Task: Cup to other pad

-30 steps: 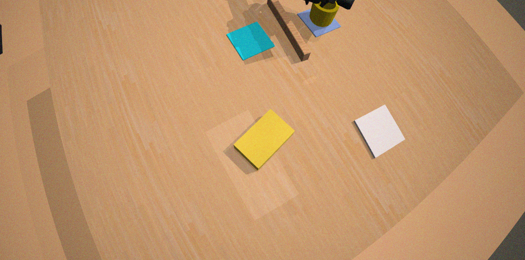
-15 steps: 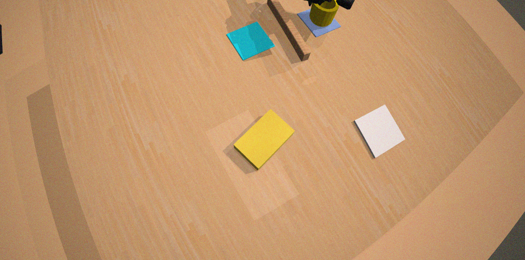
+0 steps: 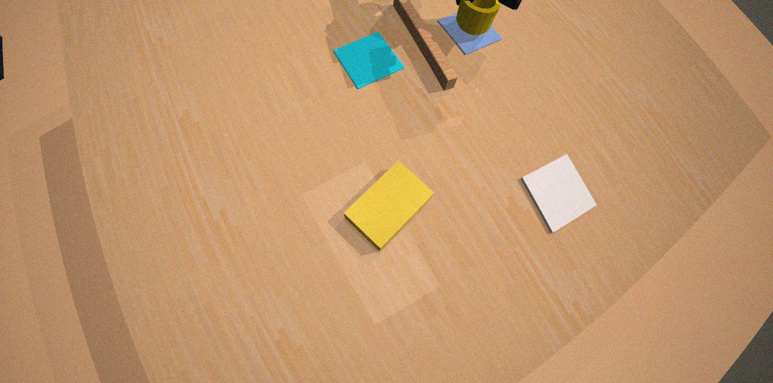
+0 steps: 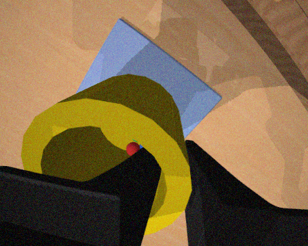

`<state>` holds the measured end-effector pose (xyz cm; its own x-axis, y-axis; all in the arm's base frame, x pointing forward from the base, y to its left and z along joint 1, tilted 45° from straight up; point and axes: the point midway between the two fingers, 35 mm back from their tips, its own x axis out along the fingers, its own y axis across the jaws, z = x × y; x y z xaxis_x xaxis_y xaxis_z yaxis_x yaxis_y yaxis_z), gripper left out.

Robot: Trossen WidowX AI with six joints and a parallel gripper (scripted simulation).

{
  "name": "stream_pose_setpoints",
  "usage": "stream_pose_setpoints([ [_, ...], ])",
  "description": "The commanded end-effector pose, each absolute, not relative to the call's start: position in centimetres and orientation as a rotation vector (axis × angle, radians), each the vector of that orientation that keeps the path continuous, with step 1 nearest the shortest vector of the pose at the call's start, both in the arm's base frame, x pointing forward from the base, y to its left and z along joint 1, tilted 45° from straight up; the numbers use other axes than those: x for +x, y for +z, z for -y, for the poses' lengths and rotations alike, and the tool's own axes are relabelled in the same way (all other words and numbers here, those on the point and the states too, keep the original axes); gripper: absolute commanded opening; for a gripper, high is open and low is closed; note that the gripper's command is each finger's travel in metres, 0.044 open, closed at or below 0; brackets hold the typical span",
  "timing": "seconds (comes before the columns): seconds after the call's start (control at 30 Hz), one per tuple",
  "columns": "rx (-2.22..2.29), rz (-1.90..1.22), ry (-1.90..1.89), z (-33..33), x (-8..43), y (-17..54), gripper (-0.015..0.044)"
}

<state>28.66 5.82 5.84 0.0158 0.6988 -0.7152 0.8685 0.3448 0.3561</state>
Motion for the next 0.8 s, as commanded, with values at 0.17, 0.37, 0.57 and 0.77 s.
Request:
stream_pose_setpoints([
  [0.17,1.400,-1.723,-0.241,-3.5,28.8,8.0,0.0000],
  [0.37,1.403,-1.725,-0.241,-2.5,28.7,9.1,0.0000],
  [0.57,1.413,-1.723,-0.243,-2.8,28.8,8.9,0.0000],
  [0.77,1.413,-1.723,-0.243,-2.8,28.8,8.9,0.0000],
])
